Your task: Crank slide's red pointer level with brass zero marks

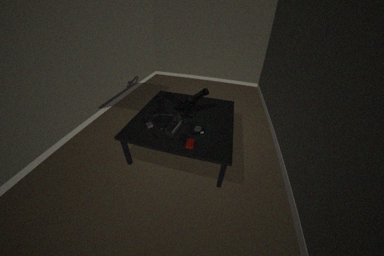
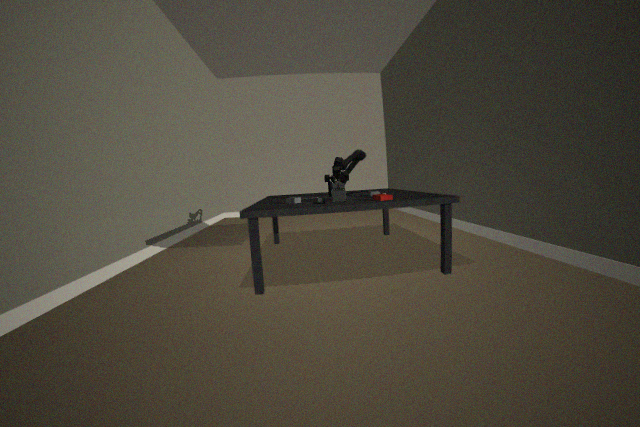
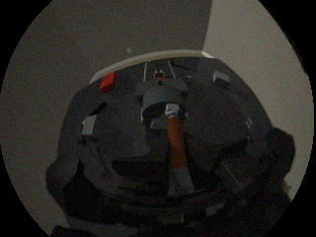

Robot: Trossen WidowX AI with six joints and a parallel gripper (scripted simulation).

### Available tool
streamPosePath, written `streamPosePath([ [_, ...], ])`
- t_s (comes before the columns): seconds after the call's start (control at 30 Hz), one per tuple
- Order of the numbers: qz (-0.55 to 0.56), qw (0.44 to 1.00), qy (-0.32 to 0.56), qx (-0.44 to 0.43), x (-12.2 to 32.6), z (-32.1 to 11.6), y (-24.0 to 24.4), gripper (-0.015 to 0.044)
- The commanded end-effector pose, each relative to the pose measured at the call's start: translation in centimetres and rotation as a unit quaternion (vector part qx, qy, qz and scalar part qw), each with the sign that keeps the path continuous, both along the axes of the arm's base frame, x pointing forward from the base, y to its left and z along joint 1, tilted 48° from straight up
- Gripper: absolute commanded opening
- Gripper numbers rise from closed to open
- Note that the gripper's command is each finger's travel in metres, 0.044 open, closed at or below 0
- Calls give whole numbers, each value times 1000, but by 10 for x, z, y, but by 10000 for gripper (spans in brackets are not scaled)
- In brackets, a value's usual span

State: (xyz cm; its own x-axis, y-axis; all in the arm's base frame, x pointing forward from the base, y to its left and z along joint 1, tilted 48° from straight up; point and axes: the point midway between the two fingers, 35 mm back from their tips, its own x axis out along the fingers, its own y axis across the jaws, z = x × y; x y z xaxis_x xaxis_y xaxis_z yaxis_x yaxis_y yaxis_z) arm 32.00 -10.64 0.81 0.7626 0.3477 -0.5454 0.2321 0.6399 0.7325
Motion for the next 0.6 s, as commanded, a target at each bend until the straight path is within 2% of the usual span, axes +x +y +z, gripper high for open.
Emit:
streamPosePath([
  [0.0, -7, 1000, 8, -2, -2, -8, -4, 0],
  [0.57, -7, 1000, 8, -2, -3, -25, -2, 0],
])
